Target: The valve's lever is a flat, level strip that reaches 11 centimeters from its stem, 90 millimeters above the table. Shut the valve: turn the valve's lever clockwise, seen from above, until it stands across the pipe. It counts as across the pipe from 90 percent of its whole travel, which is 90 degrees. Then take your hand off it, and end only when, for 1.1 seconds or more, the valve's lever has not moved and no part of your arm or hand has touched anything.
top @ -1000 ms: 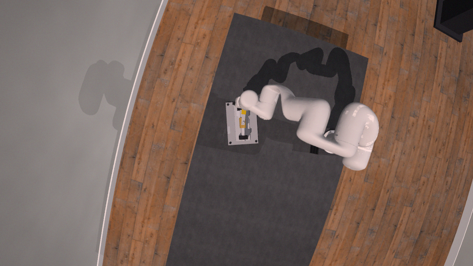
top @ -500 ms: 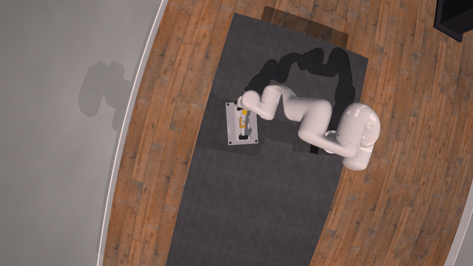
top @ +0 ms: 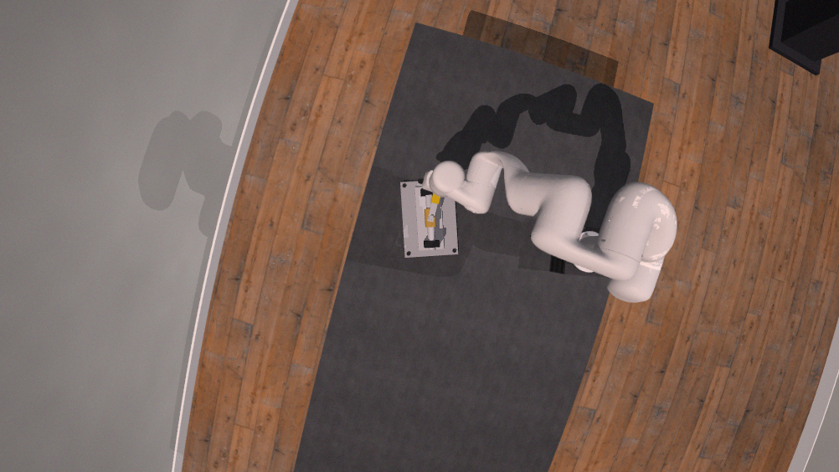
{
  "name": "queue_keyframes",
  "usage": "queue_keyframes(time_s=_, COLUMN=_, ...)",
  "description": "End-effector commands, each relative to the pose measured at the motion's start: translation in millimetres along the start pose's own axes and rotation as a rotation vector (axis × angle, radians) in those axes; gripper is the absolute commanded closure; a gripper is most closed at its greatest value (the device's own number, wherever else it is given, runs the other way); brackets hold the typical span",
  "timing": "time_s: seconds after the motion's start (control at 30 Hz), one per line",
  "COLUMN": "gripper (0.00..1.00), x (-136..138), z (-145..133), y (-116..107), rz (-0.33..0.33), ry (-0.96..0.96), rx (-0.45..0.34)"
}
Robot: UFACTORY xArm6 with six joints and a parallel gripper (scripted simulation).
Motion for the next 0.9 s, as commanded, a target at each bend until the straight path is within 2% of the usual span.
queue_keyframes(time_s=0.0, gripper=1.0, x=-3, z=-1, y=-1, rz=0.001, ry=0.03, rx=0.0)
queue_keyframes(time_s=0.87, gripper=1.0, x=-16, z=-1, y=-1, rz=0.001, ry=0.181, rx=0.0)
Point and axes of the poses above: the point where the finger pads meet when closed, its own y axis out along the fingers, its own x axis across the jaws, z = x × y, the point moved 3 cm from there along -y, back along the fingers, and after that the axes turned 8 degrees about y, right-handed, at the moved point
